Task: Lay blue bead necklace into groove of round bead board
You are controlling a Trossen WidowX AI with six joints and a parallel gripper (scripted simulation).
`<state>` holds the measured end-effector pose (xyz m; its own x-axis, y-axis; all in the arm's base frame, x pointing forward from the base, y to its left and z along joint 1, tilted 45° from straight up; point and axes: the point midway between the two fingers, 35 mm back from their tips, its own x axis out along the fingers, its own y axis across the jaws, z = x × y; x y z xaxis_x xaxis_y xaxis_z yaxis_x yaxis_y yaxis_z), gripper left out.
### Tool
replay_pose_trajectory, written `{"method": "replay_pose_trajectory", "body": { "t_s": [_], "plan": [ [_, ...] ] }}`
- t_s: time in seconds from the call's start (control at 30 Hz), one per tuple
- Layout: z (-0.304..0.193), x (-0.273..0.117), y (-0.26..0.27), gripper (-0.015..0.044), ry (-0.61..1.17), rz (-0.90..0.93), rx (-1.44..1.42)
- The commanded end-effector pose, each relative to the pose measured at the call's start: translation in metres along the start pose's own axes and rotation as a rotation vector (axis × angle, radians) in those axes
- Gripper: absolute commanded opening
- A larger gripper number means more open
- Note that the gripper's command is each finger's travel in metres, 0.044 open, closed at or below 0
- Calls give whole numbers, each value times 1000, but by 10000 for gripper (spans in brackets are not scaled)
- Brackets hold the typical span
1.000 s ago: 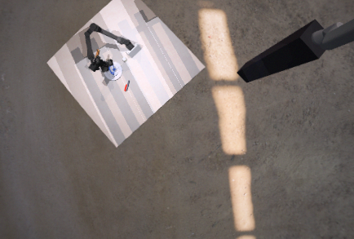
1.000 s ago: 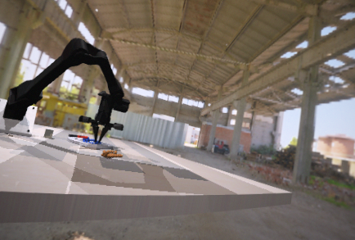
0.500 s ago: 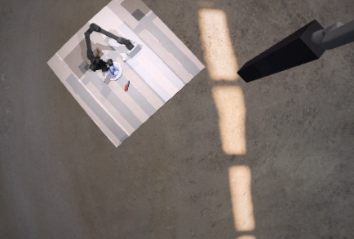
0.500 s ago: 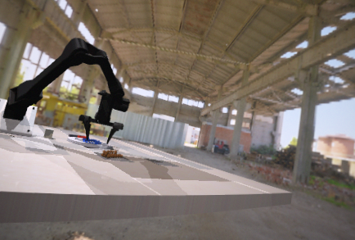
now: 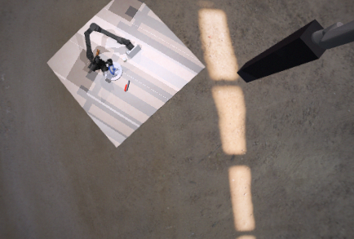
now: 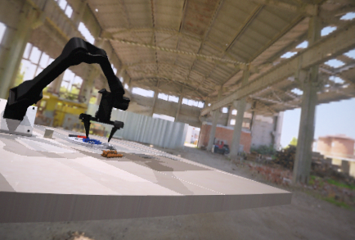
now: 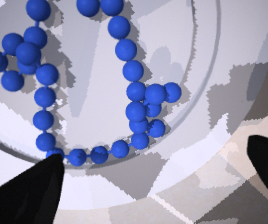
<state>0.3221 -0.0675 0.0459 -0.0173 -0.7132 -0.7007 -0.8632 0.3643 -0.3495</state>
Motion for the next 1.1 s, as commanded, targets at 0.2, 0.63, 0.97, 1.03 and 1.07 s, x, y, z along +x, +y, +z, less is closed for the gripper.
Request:
{"method": "replay_pose_trajectory", "body": {
  "t_s": [0.2, 0.63, 0.97, 1.03, 1.07],
  "plan": [
    [3, -9, 17, 335, -6, 4, 1],
    [6, -13, 55, 120, -4, 5, -8],
    [7, -9, 54, 120, -4, 5, -8],
    [7, -6, 54, 120, -4, 5, -8],
    [7, -4, 54, 120, -4, 5, -8]
  ]
}}
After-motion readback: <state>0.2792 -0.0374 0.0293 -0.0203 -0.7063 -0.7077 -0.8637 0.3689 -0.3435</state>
